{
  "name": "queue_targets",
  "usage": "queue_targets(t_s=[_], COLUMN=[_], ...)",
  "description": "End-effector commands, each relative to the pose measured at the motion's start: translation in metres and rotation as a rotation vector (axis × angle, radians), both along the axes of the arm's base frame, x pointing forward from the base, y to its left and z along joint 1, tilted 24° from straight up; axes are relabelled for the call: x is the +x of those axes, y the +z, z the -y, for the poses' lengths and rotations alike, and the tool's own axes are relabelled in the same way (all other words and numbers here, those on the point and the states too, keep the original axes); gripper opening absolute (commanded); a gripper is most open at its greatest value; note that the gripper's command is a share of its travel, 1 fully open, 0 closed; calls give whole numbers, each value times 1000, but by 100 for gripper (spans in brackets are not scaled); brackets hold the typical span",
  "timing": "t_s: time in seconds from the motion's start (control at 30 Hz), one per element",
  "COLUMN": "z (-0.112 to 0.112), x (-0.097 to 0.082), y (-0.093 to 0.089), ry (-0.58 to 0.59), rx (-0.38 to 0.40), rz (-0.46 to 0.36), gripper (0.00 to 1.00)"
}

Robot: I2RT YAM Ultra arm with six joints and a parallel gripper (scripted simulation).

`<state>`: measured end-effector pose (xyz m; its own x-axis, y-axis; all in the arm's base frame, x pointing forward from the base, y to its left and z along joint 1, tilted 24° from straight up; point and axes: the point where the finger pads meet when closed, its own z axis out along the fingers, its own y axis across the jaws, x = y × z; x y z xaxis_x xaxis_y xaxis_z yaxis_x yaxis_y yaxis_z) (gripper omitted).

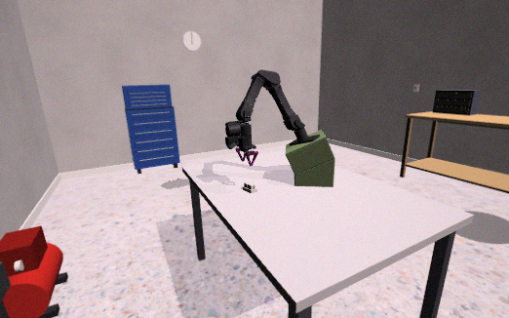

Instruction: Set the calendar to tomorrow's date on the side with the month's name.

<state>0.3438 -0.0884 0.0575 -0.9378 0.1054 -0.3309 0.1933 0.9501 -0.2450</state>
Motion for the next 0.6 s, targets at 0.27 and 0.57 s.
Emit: queue_targets(t_s=[0.27,0.57], z=[3,6], x=[8,11], y=[-10,-20], ry=[-413,-688], rx=[136,225], rz=[149,237], gripper=[100,100])
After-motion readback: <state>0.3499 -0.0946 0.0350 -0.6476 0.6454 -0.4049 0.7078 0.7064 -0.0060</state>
